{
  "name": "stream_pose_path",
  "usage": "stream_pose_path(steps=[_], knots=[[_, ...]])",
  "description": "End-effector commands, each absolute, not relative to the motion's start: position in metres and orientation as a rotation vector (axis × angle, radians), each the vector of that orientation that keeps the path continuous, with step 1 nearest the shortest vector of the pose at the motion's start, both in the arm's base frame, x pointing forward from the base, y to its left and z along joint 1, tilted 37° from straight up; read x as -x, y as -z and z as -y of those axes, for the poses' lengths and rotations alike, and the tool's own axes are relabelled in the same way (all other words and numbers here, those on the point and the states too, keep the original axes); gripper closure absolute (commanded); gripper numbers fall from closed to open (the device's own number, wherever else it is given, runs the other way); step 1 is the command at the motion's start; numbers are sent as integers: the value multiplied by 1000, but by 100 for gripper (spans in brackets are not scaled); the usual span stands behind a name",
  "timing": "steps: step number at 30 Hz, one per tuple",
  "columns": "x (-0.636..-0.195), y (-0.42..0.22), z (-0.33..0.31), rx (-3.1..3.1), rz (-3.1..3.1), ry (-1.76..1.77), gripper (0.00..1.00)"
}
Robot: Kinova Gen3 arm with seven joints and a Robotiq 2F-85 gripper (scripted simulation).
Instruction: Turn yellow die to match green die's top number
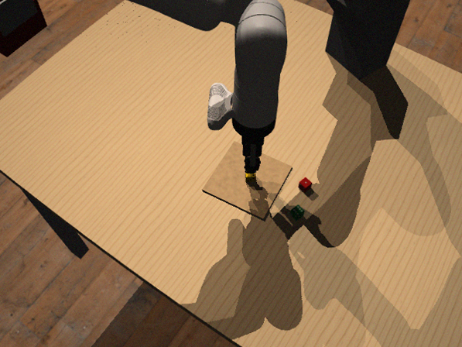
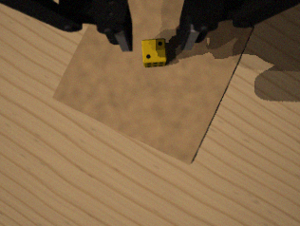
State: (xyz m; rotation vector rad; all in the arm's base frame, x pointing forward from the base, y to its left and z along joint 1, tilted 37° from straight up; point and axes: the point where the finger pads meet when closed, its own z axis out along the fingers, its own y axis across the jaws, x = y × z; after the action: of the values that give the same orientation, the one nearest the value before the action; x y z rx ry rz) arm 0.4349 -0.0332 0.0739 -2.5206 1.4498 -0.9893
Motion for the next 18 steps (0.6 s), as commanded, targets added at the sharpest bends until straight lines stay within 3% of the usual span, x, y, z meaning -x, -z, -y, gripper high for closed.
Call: stream_pose_path(steps=[1,18], knots=[[-436,-69,33,2523,-1451,982,65],[-447,-53,38,2523,-1451,982,65]])
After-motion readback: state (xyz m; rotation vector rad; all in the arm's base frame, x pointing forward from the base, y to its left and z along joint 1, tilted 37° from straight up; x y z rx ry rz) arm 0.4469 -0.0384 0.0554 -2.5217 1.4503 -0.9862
